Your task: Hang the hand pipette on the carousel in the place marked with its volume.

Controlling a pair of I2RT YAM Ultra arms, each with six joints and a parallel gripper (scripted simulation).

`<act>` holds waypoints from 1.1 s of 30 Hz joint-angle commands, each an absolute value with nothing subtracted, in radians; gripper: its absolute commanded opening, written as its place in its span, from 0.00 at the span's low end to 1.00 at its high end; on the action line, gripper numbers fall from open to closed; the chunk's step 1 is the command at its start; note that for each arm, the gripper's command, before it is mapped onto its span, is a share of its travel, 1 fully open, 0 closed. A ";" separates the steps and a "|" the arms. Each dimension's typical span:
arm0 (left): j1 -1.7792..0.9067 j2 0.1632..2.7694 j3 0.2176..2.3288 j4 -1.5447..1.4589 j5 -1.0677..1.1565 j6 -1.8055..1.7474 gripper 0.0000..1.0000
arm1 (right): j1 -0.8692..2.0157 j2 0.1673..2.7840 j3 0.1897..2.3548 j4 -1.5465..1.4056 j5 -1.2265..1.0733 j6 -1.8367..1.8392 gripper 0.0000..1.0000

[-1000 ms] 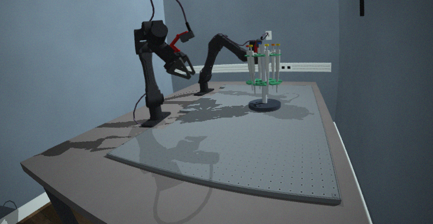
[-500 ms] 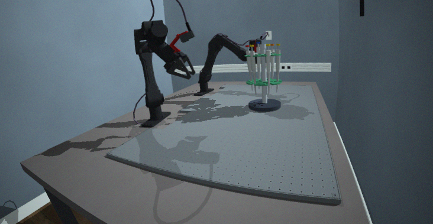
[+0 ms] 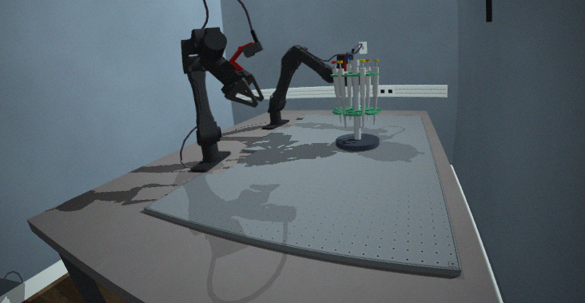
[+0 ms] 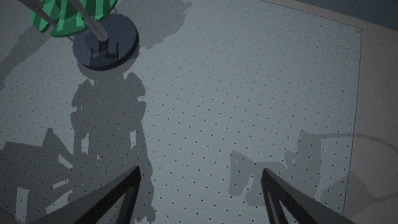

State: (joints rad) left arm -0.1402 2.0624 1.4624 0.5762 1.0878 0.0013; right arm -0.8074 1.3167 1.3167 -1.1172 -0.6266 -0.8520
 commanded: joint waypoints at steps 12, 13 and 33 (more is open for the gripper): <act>-0.151 2.027 1.503 0.576 1.104 0.001 0.12 | -0.816 1.317 1.341 -1.103 -0.648 -0.857 1.00; -0.151 2.027 1.503 0.576 1.104 0.001 0.12 | -0.816 1.317 1.341 -1.103 -0.648 -0.857 1.00; -0.126 2.144 1.683 0.509 1.317 0.003 0.12 | -0.816 1.317 1.341 -1.103 -0.648 -0.857 1.00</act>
